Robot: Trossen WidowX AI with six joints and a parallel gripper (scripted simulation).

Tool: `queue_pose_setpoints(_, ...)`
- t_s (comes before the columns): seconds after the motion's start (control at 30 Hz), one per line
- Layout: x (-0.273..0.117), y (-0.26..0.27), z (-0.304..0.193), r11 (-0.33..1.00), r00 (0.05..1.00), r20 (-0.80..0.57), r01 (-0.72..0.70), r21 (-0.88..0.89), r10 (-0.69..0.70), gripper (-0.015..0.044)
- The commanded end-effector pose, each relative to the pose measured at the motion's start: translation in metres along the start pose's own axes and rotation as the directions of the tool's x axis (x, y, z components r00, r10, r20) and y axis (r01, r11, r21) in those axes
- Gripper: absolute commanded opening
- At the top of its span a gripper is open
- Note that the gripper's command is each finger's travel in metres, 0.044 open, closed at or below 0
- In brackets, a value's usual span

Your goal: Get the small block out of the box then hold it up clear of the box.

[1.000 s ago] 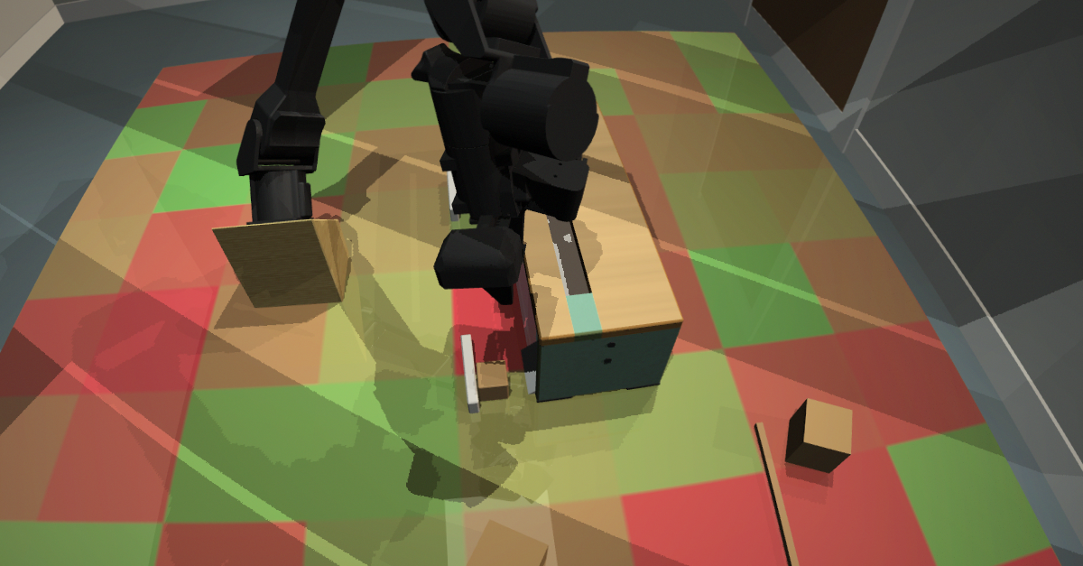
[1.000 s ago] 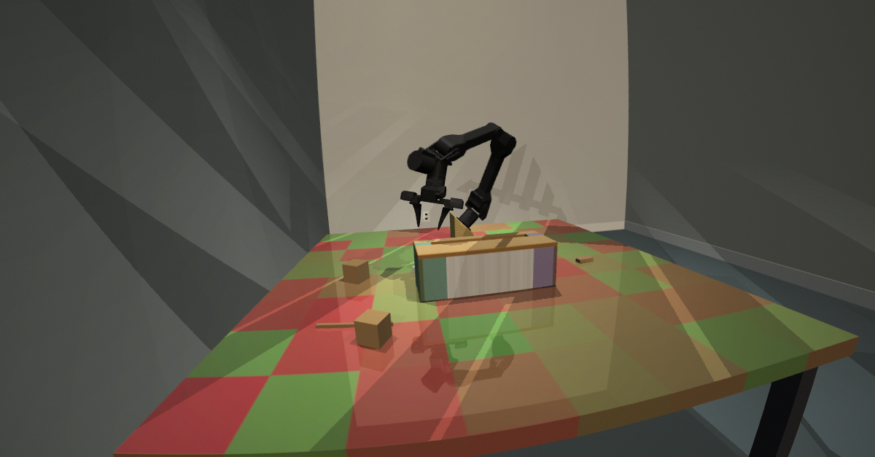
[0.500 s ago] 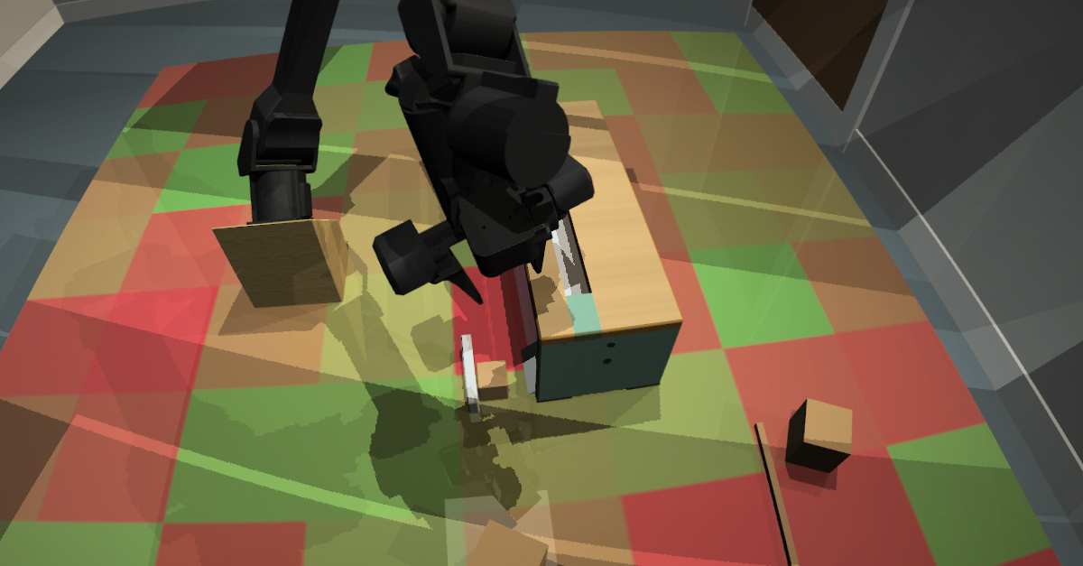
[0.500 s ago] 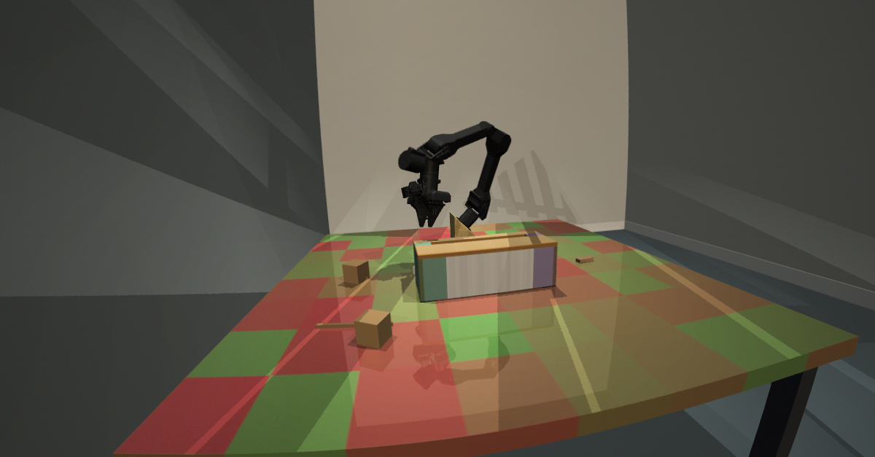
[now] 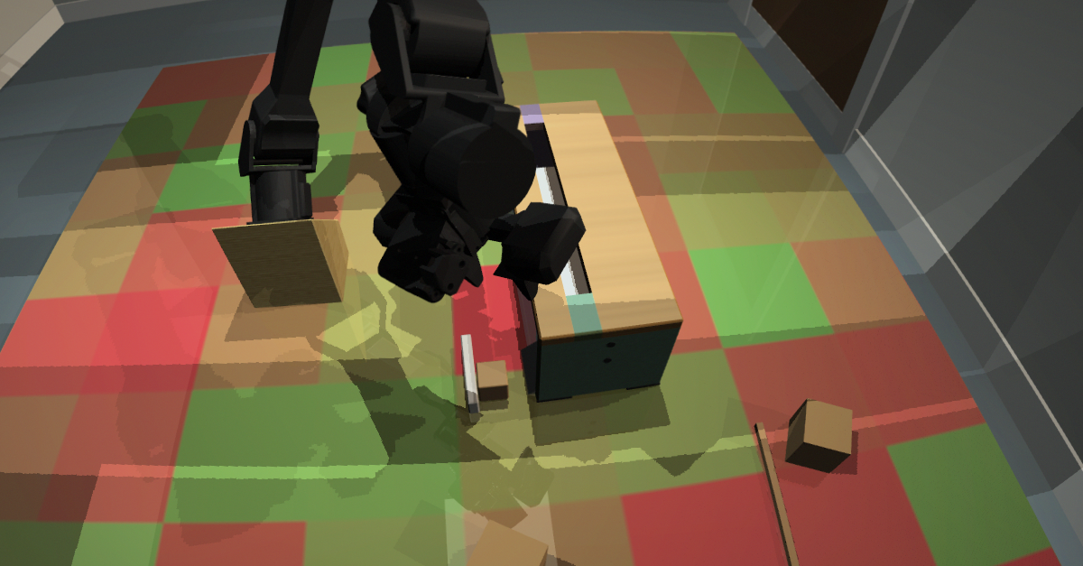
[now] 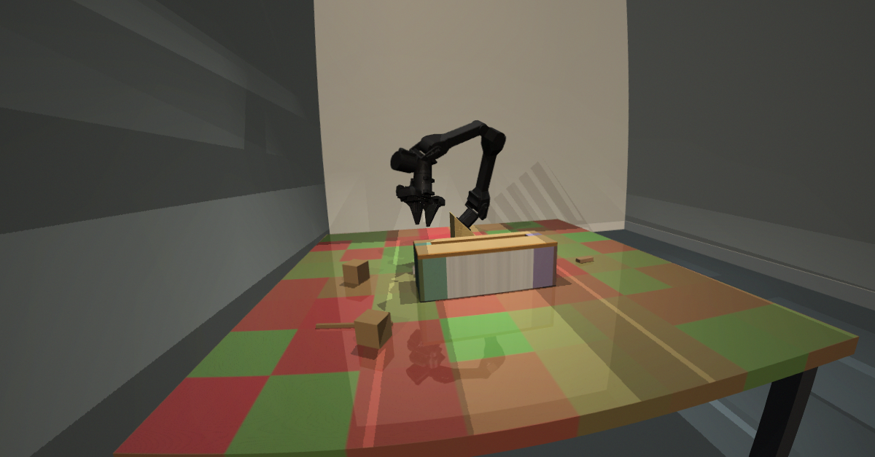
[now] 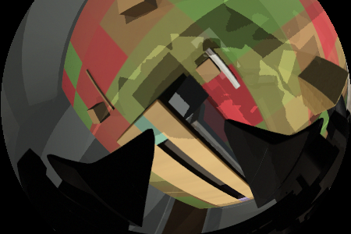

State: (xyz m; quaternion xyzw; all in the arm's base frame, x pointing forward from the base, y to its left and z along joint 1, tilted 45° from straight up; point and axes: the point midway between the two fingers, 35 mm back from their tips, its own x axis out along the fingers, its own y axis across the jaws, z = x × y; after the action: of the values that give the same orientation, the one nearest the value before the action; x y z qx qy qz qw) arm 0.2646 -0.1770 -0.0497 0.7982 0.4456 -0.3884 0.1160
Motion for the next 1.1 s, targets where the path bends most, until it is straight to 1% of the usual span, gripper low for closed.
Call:
queue_pose_setpoints(0.0, 0.003, -0.001, 0.014, 0.613, 0.993, -0.115, 0.076, 0.786, 0.024, 0.0285)
queue_pose_setpoints(0.6, 0.005, -0.002, 0.015, 0.601, 0.993, -0.116, 0.078, 0.795, 0.025, 0.0285)
queue_pose_setpoints(0.67, 0.026, -0.005, 0.018, 0.601, 0.993, -0.116, 0.077, 0.795, 0.026, 0.0285)
queue_pose_setpoints(0.8, 0.084, -0.025, 0.026, 0.602, 0.993, -0.119, 0.08, 0.795, 0.025, 0.0285)
queue_pose_setpoints(0.87, 0.092, -0.03, 0.026, 0.602, 0.992, -0.12, 0.081, 0.795, 0.024, 0.0285)
queue_pose_setpoints(1.07, 0.095, -0.03, 0.027, 0.602, 0.992, -0.12, 0.081, 0.795, 0.024, 0.0285)
